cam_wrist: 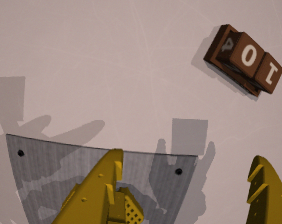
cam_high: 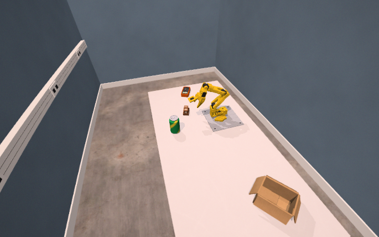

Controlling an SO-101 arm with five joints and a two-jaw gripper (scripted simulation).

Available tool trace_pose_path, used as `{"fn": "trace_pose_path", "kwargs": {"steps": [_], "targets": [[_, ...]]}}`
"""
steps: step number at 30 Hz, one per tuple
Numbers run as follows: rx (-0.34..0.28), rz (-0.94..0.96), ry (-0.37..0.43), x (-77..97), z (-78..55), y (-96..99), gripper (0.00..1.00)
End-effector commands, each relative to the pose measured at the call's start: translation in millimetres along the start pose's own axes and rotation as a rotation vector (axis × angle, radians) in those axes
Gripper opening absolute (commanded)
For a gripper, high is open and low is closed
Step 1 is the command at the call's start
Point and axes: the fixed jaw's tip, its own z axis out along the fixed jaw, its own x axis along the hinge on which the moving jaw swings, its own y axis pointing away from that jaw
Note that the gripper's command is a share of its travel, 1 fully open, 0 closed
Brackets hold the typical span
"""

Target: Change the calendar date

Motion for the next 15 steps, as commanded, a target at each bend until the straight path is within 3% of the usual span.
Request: {"fn": "trace_pose_path", "kwargs": {"steps": [1, 15], "targets": [[-0.01, 0.047, -0.009, 4.3, -0.5, 6.0, 0.36], [-0.018, 0.108, -0.023, 7.3, -0.8, 10.9, 0.36]]}}
